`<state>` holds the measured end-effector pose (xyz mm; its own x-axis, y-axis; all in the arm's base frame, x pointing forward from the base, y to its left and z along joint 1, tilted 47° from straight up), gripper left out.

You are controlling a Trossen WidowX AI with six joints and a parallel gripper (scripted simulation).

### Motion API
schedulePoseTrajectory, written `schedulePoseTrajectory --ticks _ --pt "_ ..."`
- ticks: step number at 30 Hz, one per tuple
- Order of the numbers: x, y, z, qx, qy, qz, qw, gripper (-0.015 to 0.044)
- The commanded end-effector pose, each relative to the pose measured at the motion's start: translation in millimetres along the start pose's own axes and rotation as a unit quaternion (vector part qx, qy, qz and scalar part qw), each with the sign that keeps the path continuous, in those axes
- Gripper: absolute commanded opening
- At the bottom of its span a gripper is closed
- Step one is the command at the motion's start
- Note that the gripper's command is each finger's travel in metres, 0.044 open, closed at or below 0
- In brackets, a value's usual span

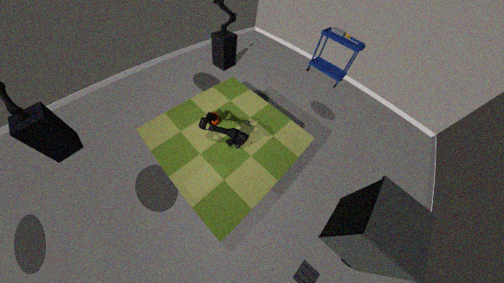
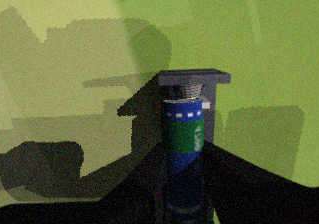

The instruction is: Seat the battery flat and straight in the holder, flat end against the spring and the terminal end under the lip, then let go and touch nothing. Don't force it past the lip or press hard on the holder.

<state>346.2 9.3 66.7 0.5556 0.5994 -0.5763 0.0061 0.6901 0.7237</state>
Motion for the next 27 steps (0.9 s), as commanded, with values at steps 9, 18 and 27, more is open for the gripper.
schedulePoseTrajectory --ticks 9,18,27 --pt "-5 -3 -5 -0.025 -0.003 0.005 1.0 0.0063" --pt "-6 -3 -8 -0.039 -0.003 0.01 0.999 0.0063" --pt "-8 -3 -14 -0.042 -0.003 0.012 0.999 0.0063"
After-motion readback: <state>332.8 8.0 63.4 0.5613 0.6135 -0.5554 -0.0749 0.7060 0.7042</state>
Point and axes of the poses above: the point midway between the two fingers, 35 mm back from their tips, its own y axis back along the fingers, its own x axis across the jaws, z = x × y, the point moved 9 cm from there along y, back along the fingers, and after that the axes turned 15 degrees about -y, right-handed, at the moved point
